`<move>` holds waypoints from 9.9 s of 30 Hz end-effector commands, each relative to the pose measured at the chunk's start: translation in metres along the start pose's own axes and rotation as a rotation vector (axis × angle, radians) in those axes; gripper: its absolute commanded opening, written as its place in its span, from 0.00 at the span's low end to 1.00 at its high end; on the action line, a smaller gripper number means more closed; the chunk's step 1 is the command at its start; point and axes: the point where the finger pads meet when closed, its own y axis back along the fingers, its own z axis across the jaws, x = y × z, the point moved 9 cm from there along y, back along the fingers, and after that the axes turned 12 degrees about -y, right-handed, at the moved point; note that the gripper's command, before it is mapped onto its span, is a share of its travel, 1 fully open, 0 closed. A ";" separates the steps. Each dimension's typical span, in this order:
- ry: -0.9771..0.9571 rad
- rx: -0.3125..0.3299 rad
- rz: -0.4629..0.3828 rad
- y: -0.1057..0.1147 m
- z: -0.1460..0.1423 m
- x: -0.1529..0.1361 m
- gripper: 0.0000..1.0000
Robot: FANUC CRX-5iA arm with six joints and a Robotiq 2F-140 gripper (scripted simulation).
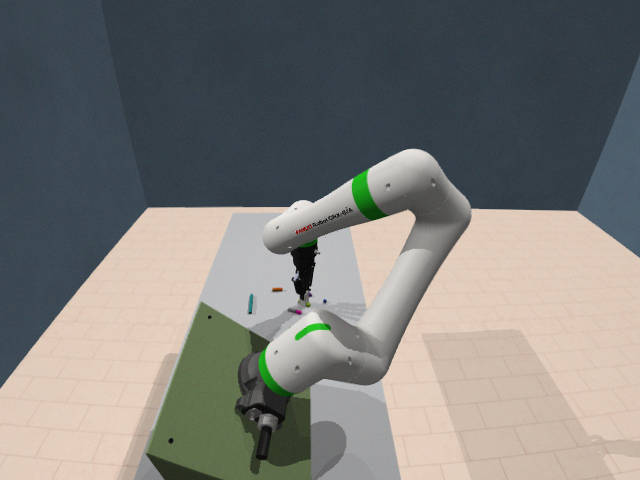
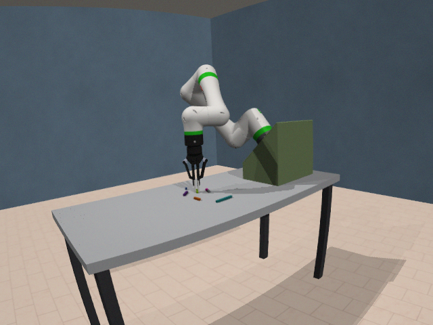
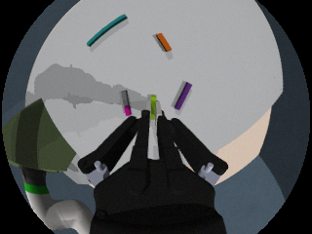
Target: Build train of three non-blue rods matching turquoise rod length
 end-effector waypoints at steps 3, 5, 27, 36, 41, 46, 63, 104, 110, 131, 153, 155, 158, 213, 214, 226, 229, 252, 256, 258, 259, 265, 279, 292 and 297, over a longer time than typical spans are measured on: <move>0.000 0.000 0.000 0.000 0.000 0.000 0.03; 0.000 0.000 0.000 0.002 0.000 0.000 0.03; 0.000 0.000 0.000 0.100 0.000 0.000 0.03; 0.000 0.000 0.000 0.100 0.000 0.000 0.03; 0.099 0.001 0.002 0.101 -0.041 0.027 0.03; 0.175 0.000 0.000 0.101 -0.075 0.044 0.03; 0.178 0.000 0.000 0.099 -0.076 0.045 0.03; 0.178 0.000 0.000 0.013 -0.076 0.045 0.03; 0.178 0.000 0.000 0.013 -0.076 0.045 0.03; 0.178 0.000 0.000 0.013 -0.076 0.045 0.03; 0.178 0.000 0.000 0.002 -0.076 0.045 0.03; 0.178 0.000 0.000 0.002 -0.076 0.045 0.03; 0.178 0.000 0.000 0.001 -0.076 0.045 0.03; 0.178 0.000 0.000 0.001 -0.076 0.045 0.15; 0.178 0.000 0.000 0.001 -0.076 0.045 0.15; 0.178 0.000 0.000 0.005 -0.076 0.045 0.15; 0.178 0.000 0.000 0.014 -0.076 0.045 0.15; 0.178 0.000 0.000 0.091 -0.076 0.045 0.15; 0.178 0.000 0.000 0.091 -0.076 0.045 1.00; 0.178 0.000 0.000 0.091 -0.076 0.045 1.00; 0.178 0.000 0.000 0.091 -0.076 0.045 1.00; 0.178 0.000 0.000 0.091 -0.076 0.045 1.00; 0.178 0.000 0.000 0.093 -0.076 0.045 1.00; 0.178 0.000 0.000 0.133 -0.076 0.045 1.00; 0.178 0.000 0.000 0.154 -0.076 0.045 1.00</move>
